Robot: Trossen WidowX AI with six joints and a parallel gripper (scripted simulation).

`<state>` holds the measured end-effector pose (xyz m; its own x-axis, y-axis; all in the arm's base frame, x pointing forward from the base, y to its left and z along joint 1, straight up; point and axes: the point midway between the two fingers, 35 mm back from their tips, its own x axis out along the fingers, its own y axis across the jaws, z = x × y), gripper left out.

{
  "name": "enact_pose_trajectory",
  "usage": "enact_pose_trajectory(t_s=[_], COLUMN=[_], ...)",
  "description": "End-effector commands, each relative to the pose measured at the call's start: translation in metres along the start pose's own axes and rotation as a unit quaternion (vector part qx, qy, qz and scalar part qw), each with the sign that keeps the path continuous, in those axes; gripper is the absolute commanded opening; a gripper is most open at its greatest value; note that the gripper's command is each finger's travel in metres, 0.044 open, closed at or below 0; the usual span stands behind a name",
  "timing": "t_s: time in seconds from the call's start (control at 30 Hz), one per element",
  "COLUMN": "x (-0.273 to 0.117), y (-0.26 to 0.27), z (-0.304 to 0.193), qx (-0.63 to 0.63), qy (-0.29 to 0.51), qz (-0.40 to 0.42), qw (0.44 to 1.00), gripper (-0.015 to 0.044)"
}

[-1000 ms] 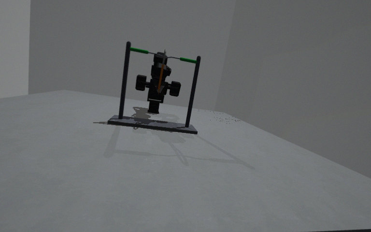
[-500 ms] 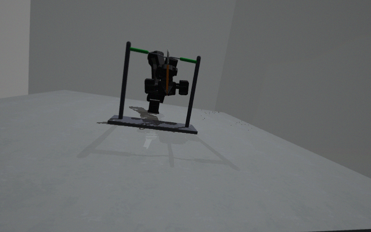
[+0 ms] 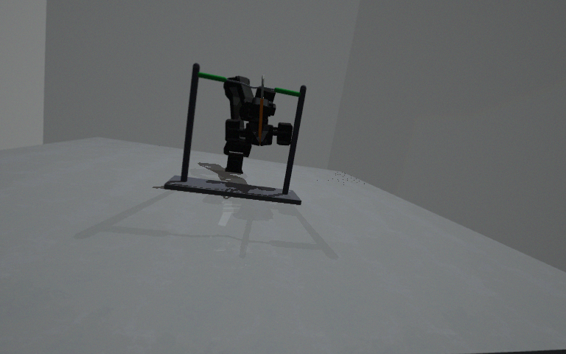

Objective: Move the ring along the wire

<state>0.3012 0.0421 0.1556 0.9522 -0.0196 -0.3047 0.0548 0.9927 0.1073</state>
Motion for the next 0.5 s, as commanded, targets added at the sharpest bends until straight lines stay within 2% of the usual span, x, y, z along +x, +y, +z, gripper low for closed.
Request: enact_pose_trajectory(t_s=[0.0,0.47], x=[0.0003,0.0003], y=[0.0008,0.0067], z=[-0.0006,-0.0016], qx=[-0.013,-0.050], qy=[0.000,0.000], qz=[0.005,0.023], qw=[1.000,0.998], gripper=[-0.0150,-0.0150])
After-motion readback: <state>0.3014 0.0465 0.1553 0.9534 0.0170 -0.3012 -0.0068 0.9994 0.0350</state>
